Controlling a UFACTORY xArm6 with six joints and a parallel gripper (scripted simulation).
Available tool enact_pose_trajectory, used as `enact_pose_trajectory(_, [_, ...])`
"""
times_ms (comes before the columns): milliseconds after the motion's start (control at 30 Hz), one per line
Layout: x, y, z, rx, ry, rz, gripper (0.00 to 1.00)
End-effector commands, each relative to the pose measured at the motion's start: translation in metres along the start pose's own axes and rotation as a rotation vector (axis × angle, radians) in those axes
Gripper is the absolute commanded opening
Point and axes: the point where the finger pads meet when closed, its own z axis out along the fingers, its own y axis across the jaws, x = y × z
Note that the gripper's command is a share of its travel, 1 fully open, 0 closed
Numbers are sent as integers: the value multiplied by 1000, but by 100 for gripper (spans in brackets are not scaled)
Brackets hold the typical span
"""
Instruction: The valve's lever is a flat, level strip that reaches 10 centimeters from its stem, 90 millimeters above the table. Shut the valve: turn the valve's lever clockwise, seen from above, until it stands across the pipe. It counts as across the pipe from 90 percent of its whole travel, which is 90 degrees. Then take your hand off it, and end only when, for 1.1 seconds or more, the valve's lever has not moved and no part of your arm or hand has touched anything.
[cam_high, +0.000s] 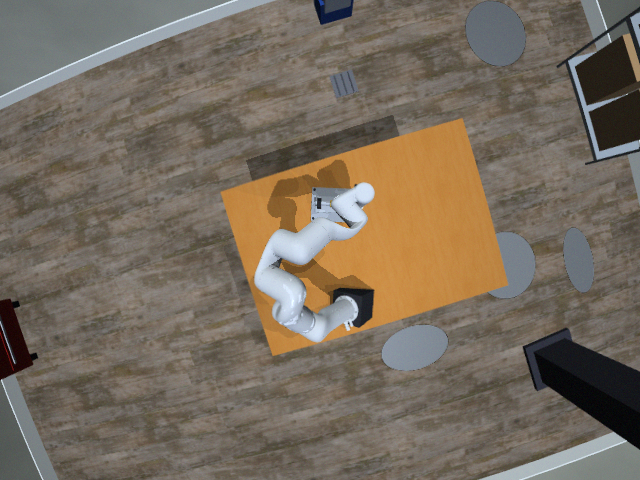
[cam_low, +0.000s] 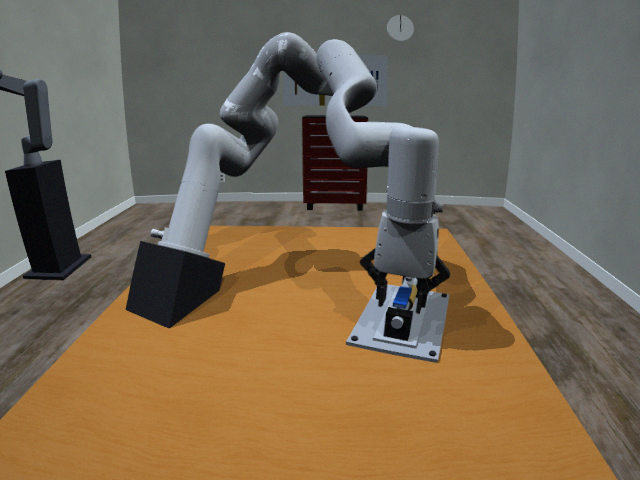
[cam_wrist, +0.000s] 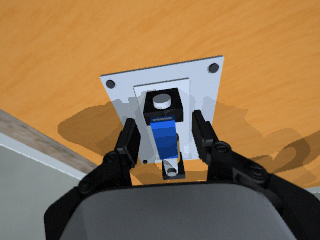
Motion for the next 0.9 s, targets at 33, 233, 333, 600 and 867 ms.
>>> enact_pose_trajectory(33, [0,-1,-2,4,1,-1,68])
enact_pose_trajectory(233, [0,-1,-2,4,1,-1,68])
enact_pose_trajectory(333, [0,-1,-2,4,1,-1,0])
enact_pose_trajectory(600, [0,-1,-2,4,1,-1,0])
enact_pose_trajectory(867, [0,-1,-2,4,1,-1,0])
